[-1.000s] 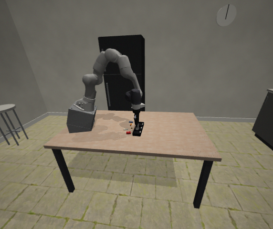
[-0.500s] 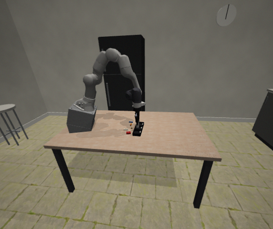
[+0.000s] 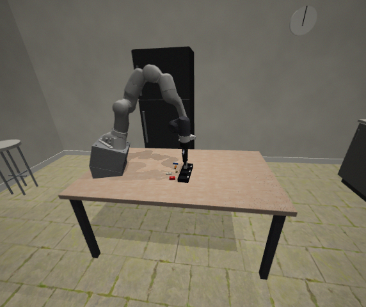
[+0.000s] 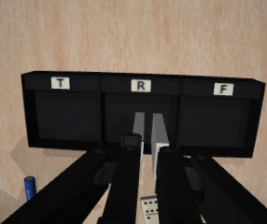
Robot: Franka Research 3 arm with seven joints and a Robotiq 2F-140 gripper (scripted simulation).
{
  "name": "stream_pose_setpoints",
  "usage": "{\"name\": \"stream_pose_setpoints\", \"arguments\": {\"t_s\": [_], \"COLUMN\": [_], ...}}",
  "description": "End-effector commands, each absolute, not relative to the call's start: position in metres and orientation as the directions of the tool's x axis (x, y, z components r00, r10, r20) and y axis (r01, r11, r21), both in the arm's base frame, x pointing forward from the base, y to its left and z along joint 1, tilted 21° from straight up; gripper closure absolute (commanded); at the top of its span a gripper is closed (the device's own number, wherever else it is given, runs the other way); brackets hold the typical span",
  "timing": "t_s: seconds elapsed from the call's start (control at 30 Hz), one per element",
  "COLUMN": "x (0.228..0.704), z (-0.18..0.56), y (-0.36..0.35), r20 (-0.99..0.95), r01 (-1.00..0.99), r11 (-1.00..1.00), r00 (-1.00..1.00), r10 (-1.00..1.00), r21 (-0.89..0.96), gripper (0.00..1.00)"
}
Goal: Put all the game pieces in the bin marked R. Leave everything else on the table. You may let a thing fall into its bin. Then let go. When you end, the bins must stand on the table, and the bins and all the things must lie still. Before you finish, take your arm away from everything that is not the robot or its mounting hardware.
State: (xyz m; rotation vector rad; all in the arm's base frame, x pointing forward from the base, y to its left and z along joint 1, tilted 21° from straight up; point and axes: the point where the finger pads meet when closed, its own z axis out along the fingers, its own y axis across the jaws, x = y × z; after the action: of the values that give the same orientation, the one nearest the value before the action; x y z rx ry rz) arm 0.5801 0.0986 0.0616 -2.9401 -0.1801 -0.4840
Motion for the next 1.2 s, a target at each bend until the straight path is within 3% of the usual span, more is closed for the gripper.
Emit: {"name": "stream_pose_setpoints", "arguments": {"t_s": [0.0, 1.17], "x": [0.581, 0.595], "z": [0.063, 0.02], "y": [0.097, 0.104], "r20": [0.322, 0.322], "r01": [0.101, 0.101], "r11": [-0.985, -0.985], "r00": [0.945, 0.945], "r10": [0.052, 0.052], "r21": [-0.138, -0.138], "gripper": [0.95, 0.95]}}
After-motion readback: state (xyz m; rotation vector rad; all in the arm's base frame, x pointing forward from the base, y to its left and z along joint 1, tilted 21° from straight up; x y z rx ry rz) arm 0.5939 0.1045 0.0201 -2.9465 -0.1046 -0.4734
